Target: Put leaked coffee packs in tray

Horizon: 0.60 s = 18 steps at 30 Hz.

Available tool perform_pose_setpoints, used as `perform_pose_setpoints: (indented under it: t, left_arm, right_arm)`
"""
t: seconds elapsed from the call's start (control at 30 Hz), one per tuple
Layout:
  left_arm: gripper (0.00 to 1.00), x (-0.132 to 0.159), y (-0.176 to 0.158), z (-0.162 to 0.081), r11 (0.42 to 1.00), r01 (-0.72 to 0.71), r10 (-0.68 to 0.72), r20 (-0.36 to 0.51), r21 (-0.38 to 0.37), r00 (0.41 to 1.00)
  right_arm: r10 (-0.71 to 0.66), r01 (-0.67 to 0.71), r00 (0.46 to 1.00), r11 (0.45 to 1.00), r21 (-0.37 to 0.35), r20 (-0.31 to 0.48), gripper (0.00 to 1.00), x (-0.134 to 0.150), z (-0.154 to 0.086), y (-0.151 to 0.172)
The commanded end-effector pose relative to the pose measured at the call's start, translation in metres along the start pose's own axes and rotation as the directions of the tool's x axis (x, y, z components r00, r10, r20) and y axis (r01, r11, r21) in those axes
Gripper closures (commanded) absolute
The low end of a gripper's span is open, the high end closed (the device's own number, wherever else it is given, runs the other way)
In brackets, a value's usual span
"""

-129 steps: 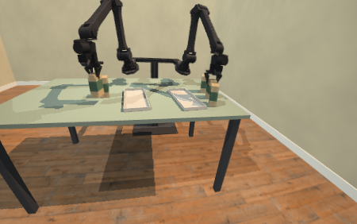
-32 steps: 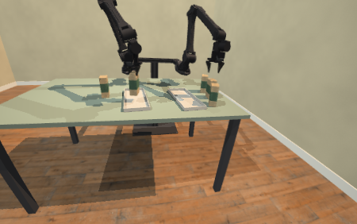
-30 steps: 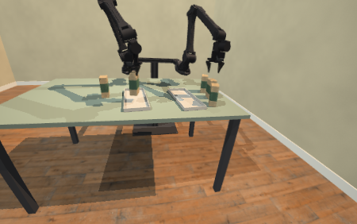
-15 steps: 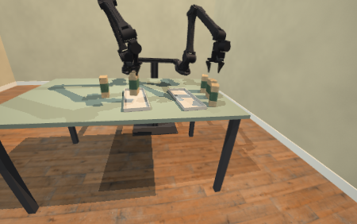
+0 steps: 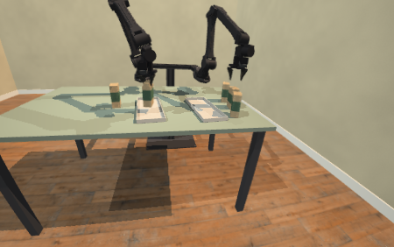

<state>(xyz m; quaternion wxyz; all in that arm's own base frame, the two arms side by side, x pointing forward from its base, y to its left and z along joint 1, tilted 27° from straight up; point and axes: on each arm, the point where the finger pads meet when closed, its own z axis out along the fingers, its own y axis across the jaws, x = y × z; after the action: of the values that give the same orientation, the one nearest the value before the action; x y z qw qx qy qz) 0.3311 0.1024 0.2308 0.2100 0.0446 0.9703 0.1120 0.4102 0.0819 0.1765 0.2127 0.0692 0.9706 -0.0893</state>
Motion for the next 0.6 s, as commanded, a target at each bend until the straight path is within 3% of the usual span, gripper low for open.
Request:
perform_pose_setpoints:
  t: [0.0,0.27,0.37,0.57]
  left_arm:
    - [0.24,-0.011,0.004,-0.008,1.0,0.005,-0.005,0.023,-0.009,1.0]
    - [0.24,-0.011,0.004,-0.008,1.0,0.005,-0.005,0.023,-0.009,1.0]
    - [0.24,-0.011,0.004,-0.008,1.0,0.005,-0.005,0.023,-0.009,1.0]
    - [0.24,-0.011,0.004,-0.008,1.0,0.005,-0.005,0.023,-0.009,1.0]
  right_arm:
    - [0.001,-0.001,1.0,1.0,-0.007,0.013,0.77,-0.005,0.006,0.0]
    - [0.013,-0.012,0.999,1.0,-0.026,0.05,0.77,-0.013,-0.002,0.002]
    - [0.003,-0.003,1.0,1.0,-0.003,0.007,0.77,-0.004,0.02,-0.001]
    - [0.012,-0.011,0.999,1.0,-0.02,0.043,0.77,-0.016,0.014,0.001]
